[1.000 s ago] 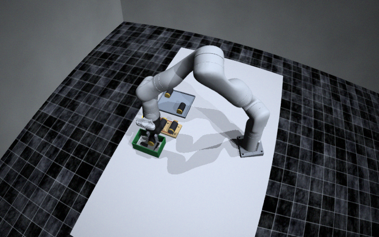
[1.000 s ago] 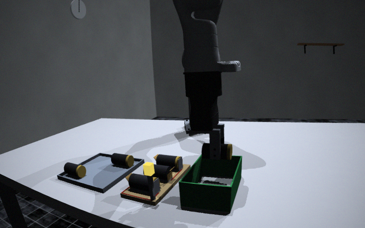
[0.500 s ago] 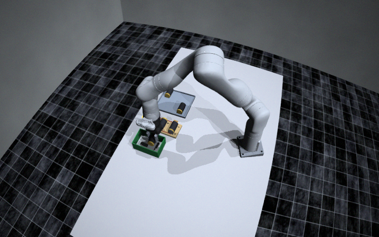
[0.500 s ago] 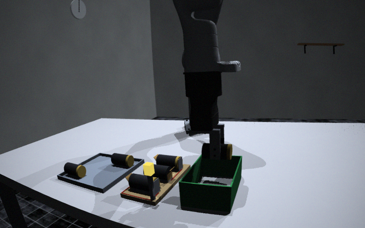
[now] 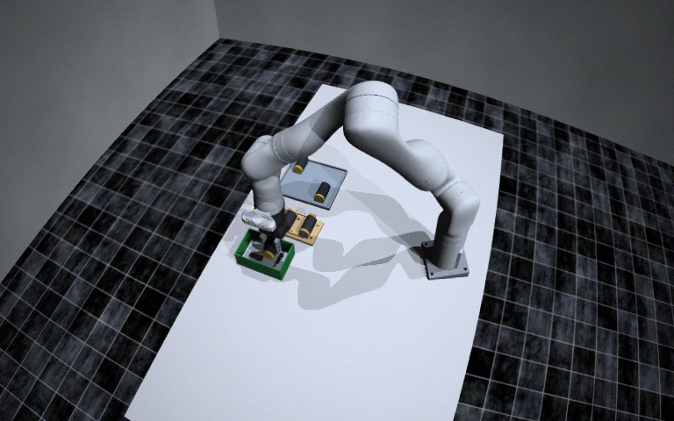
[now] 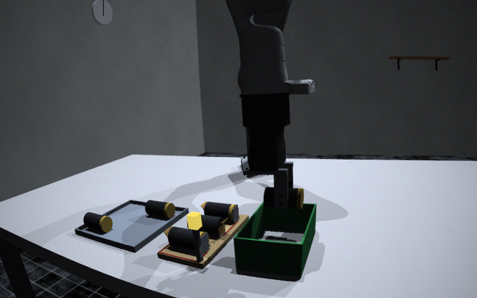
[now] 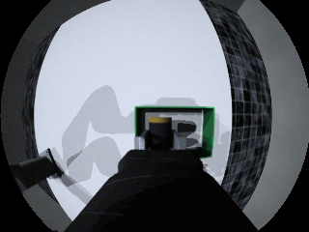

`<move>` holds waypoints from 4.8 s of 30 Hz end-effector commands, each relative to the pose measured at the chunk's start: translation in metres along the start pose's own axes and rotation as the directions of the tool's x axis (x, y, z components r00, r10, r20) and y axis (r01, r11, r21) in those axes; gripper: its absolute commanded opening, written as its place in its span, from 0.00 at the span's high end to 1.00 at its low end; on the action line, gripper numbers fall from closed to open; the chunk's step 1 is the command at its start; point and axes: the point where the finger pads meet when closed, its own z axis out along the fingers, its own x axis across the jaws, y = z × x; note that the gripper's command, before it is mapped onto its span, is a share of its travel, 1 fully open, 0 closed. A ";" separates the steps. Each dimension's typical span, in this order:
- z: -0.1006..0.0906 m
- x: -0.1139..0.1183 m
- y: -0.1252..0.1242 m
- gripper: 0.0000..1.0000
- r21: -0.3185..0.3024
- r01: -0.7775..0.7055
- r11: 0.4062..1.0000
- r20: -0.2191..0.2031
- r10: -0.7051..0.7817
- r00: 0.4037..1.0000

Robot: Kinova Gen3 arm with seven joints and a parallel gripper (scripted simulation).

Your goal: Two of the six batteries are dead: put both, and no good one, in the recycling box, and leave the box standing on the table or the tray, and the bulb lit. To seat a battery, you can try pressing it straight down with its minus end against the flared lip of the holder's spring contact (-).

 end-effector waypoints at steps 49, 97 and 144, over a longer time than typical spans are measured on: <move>0.038 0.001 0.000 0.43 0.001 0.000 1.000 -0.002 0.000 1.000; 0.063 0.001 0.000 0.10 0.001 0.000 1.000 -0.002 0.000 1.000; -0.065 0.001 0.000 0.10 0.001 0.000 1.000 -0.002 0.000 1.000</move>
